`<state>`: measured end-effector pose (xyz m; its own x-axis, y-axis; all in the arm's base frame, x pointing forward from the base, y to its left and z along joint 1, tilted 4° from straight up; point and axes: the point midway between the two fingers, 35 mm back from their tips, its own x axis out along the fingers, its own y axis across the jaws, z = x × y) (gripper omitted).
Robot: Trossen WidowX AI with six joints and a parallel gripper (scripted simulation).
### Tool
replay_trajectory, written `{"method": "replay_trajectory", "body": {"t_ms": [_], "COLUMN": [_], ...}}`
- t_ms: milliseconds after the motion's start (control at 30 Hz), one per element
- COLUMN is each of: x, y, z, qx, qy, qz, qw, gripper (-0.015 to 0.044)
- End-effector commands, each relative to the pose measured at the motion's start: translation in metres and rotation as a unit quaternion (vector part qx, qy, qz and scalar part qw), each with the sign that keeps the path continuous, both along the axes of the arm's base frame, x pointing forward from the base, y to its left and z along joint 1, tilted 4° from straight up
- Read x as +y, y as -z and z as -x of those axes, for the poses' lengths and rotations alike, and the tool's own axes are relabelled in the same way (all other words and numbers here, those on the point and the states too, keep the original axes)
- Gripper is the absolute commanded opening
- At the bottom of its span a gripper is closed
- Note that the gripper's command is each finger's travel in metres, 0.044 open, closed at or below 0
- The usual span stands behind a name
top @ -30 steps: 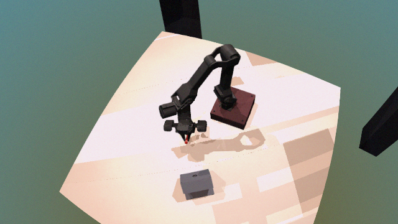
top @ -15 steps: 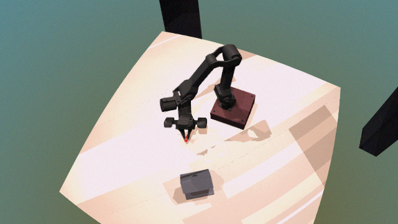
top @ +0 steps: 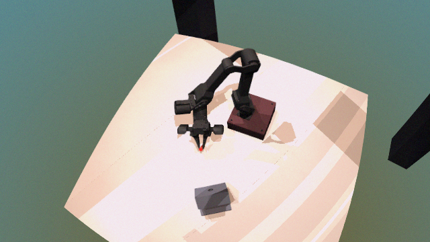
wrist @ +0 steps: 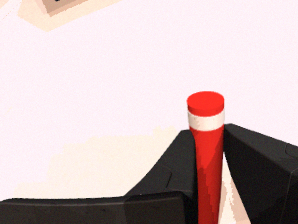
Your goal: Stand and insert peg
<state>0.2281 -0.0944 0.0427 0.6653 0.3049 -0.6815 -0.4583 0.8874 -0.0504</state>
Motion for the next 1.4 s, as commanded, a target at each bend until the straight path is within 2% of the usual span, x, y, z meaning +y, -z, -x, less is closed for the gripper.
{"method": "replay_trajectory", "body": {"t_ms": [0, 1367], "x": [-0.001, -0.013], "y": [0.0, 0.005], "z": [0.003, 0.028], "qx": [-0.019, -0.175], "qy": [-0.002, -0.012], "qz": [-0.01, -0.09], "qw": [1.0, 0.98], "gripper": [0.0049, 0.0049]}}
